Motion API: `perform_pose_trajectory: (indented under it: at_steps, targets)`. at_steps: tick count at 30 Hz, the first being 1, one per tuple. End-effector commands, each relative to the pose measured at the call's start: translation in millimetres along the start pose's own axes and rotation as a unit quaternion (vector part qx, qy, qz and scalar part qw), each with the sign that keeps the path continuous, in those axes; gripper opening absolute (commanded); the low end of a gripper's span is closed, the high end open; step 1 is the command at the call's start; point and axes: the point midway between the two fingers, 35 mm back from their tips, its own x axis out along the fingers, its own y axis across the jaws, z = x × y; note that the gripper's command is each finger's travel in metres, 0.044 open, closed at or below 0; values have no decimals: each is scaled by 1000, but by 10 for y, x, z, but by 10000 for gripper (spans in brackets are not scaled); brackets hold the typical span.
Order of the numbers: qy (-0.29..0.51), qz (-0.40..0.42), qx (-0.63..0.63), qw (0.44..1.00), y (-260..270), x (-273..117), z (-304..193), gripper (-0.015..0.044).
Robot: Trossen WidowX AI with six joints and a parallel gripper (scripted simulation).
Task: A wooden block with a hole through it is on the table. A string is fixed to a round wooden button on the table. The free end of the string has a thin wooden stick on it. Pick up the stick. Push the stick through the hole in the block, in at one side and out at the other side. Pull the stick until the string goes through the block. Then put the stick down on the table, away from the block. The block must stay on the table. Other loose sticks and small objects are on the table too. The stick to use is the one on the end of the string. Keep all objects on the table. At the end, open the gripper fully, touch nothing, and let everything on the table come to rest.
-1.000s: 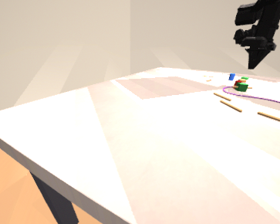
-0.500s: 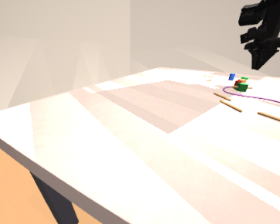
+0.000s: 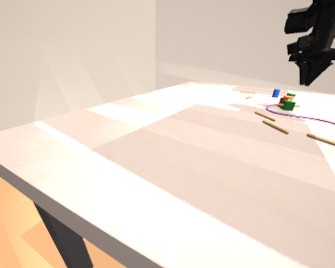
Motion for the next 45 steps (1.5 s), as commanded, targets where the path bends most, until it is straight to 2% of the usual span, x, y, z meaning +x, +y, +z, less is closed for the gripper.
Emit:
perform_pose_trajectory:
  at_steps: [1, 45]
  targets:
    - [2, -1, 0, 1000, -6, 71, -5, 121]
    - [1, 2, -1, 1000, 15, 766, -16, 121]
